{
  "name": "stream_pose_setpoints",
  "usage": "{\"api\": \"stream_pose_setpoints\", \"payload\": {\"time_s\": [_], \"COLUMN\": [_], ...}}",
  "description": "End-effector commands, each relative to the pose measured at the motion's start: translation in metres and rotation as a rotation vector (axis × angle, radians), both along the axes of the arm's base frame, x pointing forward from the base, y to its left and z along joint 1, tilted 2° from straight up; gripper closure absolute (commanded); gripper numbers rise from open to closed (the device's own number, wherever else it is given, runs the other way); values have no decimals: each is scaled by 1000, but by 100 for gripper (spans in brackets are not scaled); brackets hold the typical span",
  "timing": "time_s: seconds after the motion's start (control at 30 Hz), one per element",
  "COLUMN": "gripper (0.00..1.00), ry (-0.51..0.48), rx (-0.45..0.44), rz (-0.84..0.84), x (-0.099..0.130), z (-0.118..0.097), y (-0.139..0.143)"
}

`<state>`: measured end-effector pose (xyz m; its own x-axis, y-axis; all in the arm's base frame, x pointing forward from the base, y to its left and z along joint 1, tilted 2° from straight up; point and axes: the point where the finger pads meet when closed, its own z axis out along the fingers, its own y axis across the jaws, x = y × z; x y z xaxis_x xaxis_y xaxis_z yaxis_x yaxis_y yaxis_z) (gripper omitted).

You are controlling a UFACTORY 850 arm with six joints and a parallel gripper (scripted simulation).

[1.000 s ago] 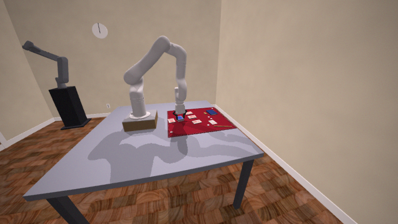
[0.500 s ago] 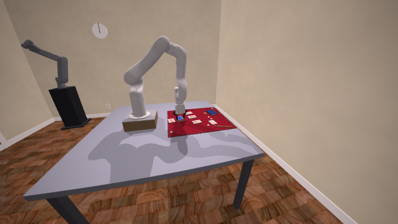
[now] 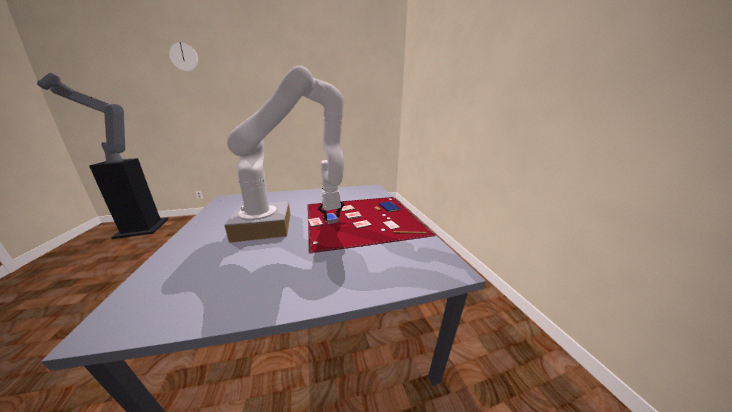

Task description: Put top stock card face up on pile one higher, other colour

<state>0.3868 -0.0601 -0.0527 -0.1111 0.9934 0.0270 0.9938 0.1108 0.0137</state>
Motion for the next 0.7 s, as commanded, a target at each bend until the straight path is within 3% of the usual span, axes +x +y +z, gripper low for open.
{"api": "stream_pose_setpoints", "payload": {"time_s": [0.0, 0.3, 0.33, 0.6, 0.67], "gripper": [28, 28, 33, 33, 39], "ry": [-1, -1, -1, -1, -1], "rx": [0, 0, 0, 0, 0], "rz": [0, 0, 0, 0, 0], "x": [1, 1, 1, 1, 1], "z": [0, 0, 0, 0, 0], "y": [0, 0, 0, 0, 0]}}
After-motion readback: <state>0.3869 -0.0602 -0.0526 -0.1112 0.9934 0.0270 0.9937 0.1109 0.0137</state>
